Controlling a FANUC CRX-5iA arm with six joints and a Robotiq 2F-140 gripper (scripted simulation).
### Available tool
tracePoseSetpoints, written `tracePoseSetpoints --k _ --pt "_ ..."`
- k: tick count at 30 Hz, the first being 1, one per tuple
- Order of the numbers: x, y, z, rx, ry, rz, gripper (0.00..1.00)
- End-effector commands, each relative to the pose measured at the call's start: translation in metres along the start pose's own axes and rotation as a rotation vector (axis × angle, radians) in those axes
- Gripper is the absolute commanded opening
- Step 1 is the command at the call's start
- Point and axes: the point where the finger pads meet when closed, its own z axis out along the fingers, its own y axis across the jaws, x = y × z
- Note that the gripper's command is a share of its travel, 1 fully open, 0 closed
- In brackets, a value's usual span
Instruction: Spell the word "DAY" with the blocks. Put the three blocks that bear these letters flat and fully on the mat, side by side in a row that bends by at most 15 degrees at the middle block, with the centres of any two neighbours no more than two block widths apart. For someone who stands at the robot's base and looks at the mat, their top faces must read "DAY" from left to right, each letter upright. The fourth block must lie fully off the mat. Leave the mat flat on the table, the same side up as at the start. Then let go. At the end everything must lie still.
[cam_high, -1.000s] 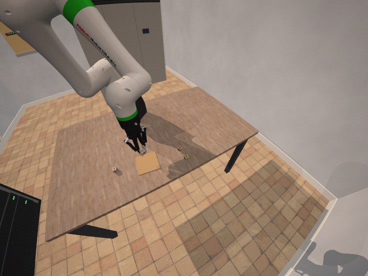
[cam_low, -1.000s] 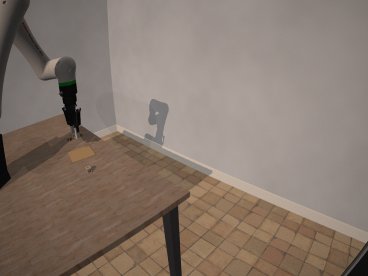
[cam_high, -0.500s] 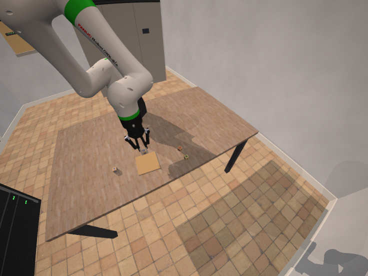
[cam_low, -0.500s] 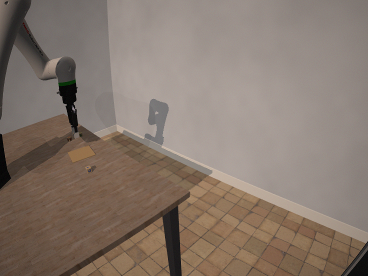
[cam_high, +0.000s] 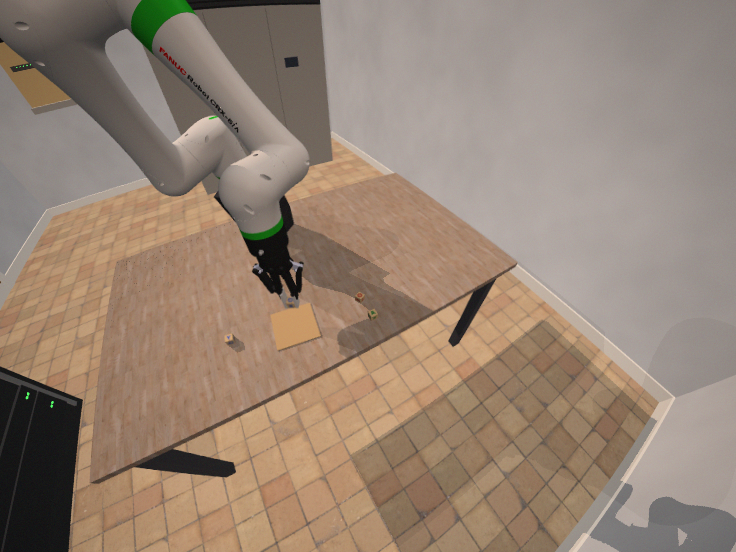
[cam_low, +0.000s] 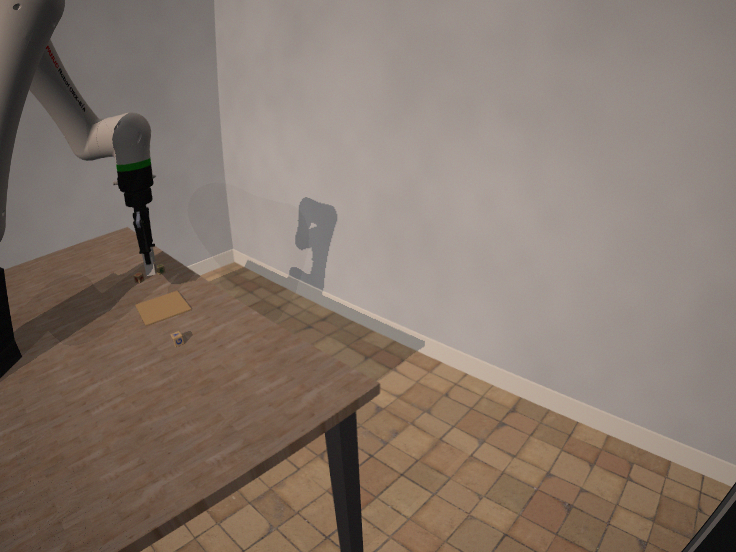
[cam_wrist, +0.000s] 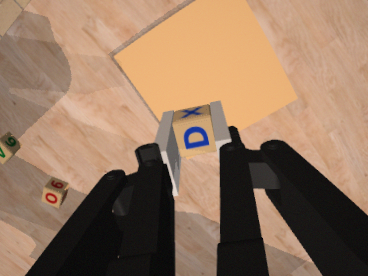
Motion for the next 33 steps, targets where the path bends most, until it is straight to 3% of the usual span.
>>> tracePoseSetpoints --k 1,33 --pt "-0.001 -0.003 0.0 -0.007 0.015 0.139 0.13" --pt "-0.007 -0.02 0.0 0.001 0.017 1.056 0.13"
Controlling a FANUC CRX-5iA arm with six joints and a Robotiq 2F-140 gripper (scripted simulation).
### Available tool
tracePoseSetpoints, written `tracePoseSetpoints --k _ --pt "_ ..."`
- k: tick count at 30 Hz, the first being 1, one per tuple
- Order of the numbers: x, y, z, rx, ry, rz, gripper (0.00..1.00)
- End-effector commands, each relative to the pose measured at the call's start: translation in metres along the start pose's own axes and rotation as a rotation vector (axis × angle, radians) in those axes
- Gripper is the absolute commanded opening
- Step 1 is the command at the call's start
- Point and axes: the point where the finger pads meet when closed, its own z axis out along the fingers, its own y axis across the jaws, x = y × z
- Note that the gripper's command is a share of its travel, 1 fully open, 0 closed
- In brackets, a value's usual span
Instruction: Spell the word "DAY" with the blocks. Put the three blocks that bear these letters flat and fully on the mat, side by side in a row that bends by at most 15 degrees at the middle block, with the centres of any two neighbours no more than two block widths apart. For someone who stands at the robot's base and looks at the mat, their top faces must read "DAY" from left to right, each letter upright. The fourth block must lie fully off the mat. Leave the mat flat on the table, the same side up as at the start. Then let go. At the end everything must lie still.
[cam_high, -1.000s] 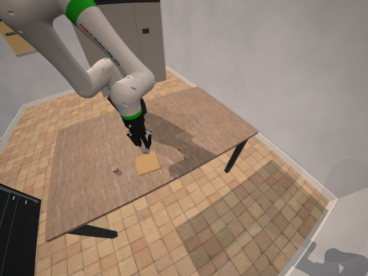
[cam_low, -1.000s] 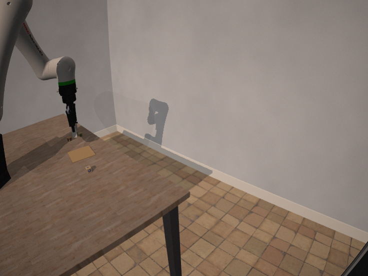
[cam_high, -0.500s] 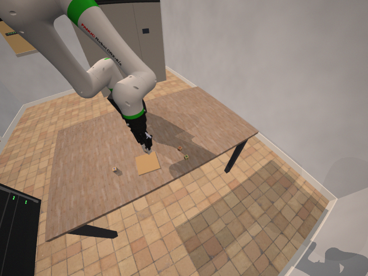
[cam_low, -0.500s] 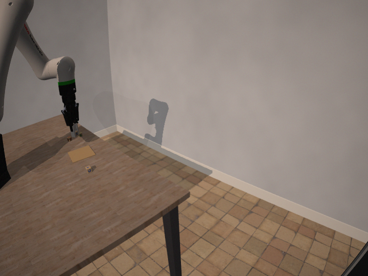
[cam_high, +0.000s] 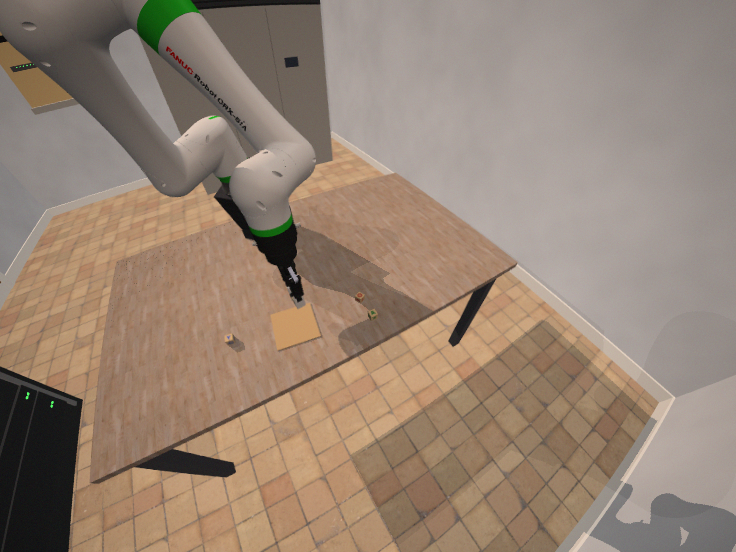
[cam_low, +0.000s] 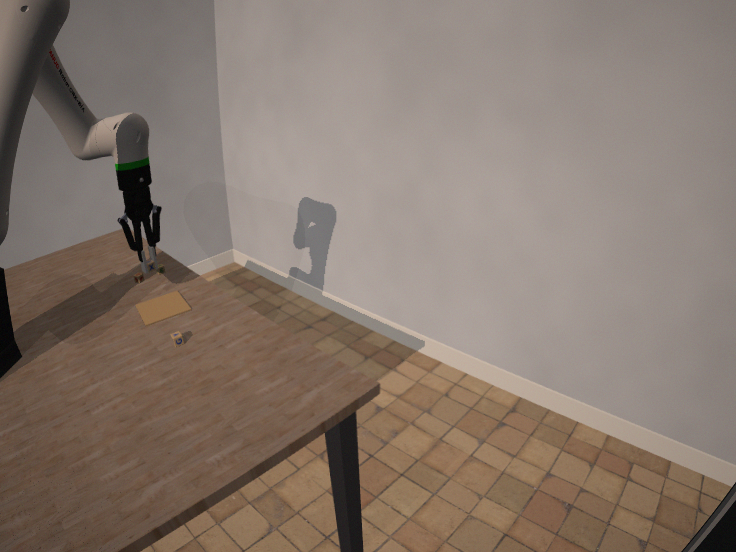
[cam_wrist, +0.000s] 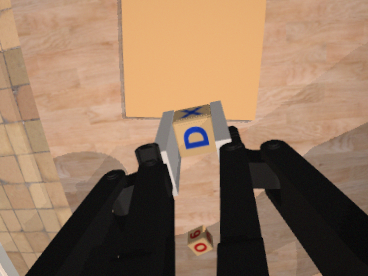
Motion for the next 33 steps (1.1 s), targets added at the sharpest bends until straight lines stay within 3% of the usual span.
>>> tracePoseSetpoints --k 1,28,33 --pt "-0.002 -0.001 0.0 0.007 0.012 0.094 0.13" --pt "-0.002 -0.001 0.005 0.008 0.012 0.144 0.13" --pt "-0.002 -0.001 0.026 0.008 0.013 0.145 0.13"
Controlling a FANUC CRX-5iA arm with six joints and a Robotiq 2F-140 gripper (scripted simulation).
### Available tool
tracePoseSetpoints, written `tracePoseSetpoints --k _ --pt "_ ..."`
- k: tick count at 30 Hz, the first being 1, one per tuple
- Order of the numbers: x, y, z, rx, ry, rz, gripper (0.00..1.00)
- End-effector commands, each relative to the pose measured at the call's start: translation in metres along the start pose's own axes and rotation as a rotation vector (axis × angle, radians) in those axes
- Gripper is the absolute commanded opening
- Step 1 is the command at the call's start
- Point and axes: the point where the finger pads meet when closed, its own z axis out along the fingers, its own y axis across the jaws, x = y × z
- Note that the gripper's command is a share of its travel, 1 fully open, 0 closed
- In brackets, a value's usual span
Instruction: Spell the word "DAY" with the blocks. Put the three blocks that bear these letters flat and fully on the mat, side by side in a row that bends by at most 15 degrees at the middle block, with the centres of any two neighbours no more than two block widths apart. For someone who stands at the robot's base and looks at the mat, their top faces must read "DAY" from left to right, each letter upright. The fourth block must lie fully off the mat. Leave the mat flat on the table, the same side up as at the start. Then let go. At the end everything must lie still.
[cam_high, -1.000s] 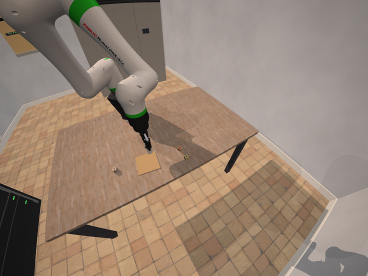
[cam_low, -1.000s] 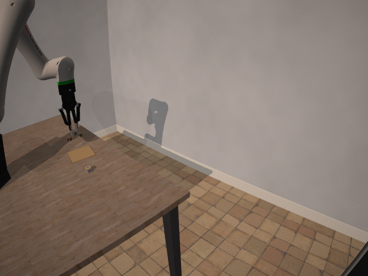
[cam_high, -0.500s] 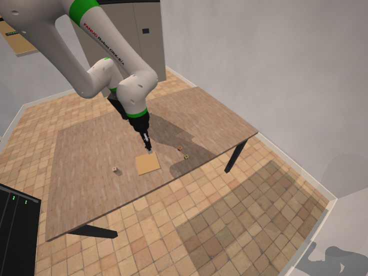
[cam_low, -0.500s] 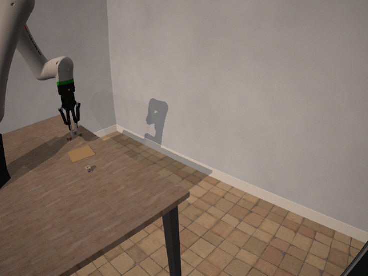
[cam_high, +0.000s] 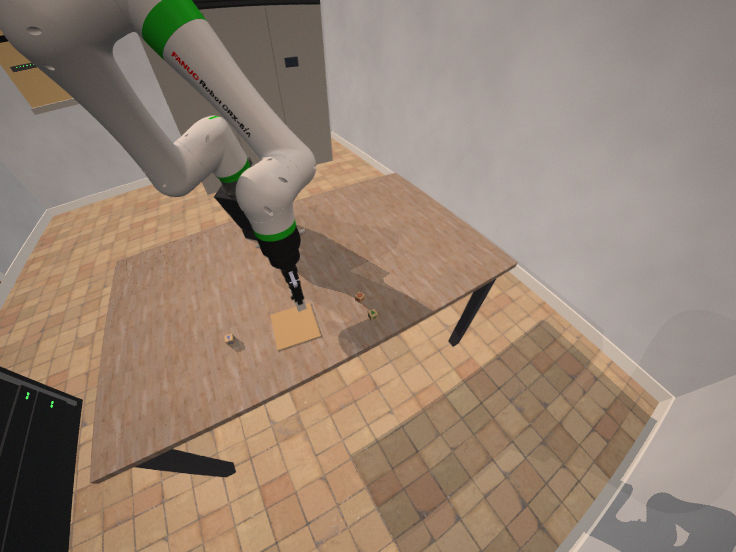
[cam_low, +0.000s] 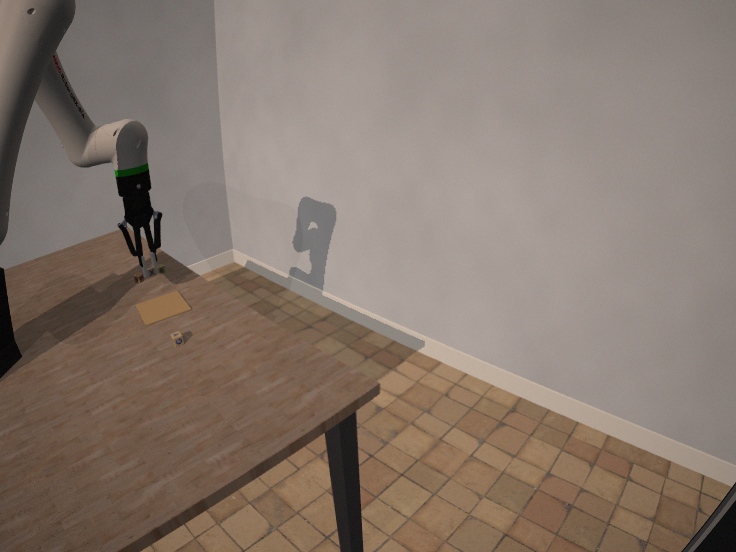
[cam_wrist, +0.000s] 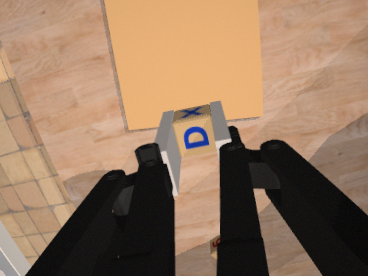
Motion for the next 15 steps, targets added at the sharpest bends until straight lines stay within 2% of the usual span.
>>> tracePoseSetpoints --k 1,10,15 --pt "0.0 0.0 0.014 0.001 0.0 0.0 0.13" --pt "-0.001 0.0 0.061 0.001 0.0 0.0 0.13" --pt "-0.002 0.0 0.071 0.001 0.0 0.0 0.13"
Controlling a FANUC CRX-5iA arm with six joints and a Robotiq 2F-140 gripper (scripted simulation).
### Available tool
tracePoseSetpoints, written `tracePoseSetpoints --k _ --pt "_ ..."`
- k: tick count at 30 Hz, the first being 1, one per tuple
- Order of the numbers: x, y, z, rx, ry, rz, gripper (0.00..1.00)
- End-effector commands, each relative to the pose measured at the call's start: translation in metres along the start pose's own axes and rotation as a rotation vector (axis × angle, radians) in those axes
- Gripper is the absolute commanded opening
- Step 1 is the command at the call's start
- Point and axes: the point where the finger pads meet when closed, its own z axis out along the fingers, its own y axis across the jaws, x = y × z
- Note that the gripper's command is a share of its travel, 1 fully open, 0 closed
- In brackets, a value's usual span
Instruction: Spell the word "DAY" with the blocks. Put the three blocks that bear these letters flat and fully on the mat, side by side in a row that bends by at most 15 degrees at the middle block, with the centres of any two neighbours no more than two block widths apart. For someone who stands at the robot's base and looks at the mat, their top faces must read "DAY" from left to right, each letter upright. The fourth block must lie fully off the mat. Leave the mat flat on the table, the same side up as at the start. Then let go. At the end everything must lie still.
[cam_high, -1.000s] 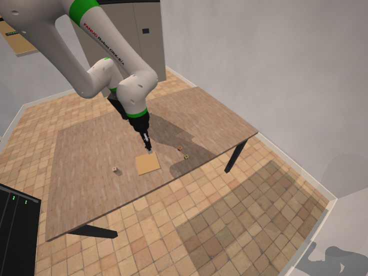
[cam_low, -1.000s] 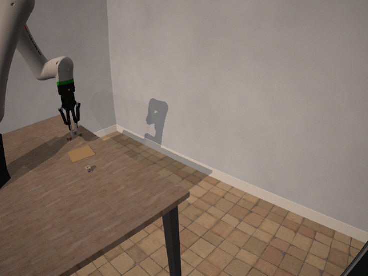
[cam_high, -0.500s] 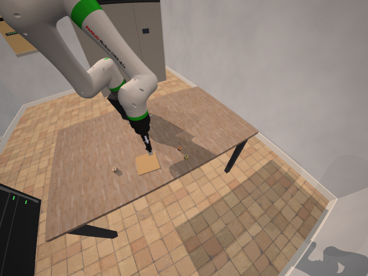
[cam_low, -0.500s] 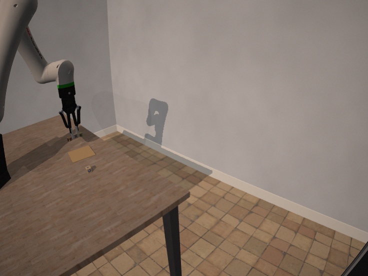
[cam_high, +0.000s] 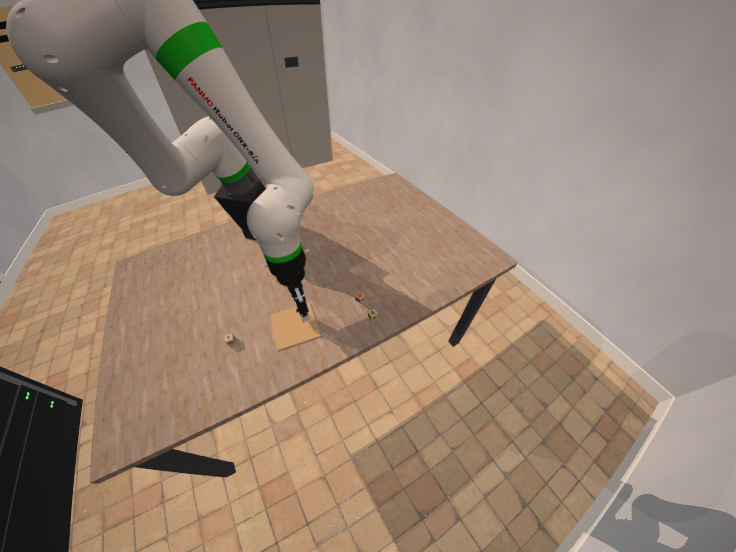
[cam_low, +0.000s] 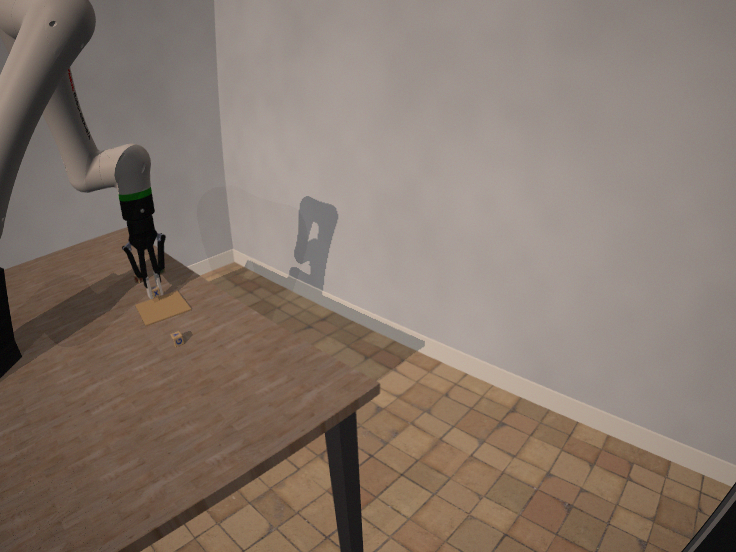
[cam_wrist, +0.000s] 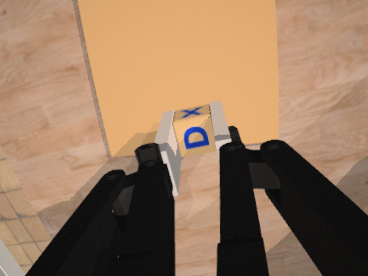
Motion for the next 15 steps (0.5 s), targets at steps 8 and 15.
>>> tracePoseSetpoints --k 8,15 --pt "-0.0002 -0.0005 0.0155 0.002 0.001 0.001 0.13" --pt "-0.0002 -0.0005 0.0156 0.002 0.001 0.001 0.13"
